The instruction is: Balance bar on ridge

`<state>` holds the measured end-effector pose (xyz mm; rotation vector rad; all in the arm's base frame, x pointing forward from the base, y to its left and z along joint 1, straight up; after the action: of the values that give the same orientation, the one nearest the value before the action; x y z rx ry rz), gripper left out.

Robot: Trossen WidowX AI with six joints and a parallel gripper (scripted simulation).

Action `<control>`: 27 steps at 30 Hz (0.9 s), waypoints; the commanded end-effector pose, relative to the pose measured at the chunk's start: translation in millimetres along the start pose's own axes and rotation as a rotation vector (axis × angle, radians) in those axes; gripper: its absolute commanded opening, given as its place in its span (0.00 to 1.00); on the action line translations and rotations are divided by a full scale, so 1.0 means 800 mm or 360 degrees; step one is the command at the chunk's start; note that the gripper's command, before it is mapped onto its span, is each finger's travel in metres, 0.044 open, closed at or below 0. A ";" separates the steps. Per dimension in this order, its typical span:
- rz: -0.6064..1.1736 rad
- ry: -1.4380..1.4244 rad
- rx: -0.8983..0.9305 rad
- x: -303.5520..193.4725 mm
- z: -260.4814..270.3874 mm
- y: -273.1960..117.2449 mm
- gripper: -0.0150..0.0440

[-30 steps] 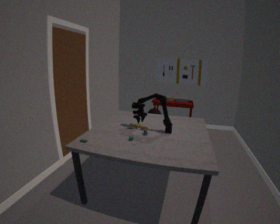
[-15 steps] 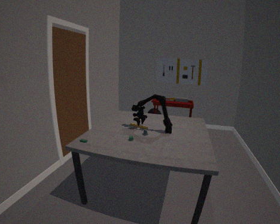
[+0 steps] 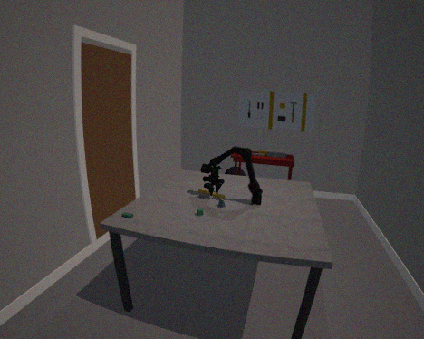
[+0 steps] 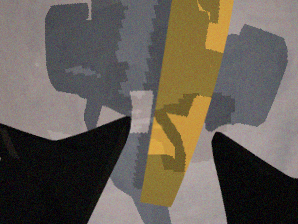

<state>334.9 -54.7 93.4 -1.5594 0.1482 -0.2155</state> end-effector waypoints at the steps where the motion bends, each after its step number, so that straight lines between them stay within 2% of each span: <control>1: 0.0011 -0.0007 -0.0009 -0.003 -0.001 0.003 0.79; 8: 0.0011 -0.0007 -0.0009 -0.003 -0.001 0.003 0.79; 14: 0.0004 0.0000 -0.0001 -0.001 0.000 0.001 0.52; 22: 0.0004 0.0000 -0.0001 -0.001 0.000 0.001 0.43; 26: 0.0004 -0.0001 -0.0002 0.000 0.000 -0.007 0.25; 27: 0.0004 -0.0001 -0.0002 0.001 0.000 -0.010 0.25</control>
<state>332.9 -54.4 94.7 -1.5591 0.1567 -0.2069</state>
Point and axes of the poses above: the point midway between the two fingers, 35 mm back from their tips, its own y axis out along the fingers, its own z axis across the jaws, x = y × z, the point moved 4 cm from there along -y, back along the fingers, and after that the axes turned 8 degrees about -y, right-handed, at the moved point
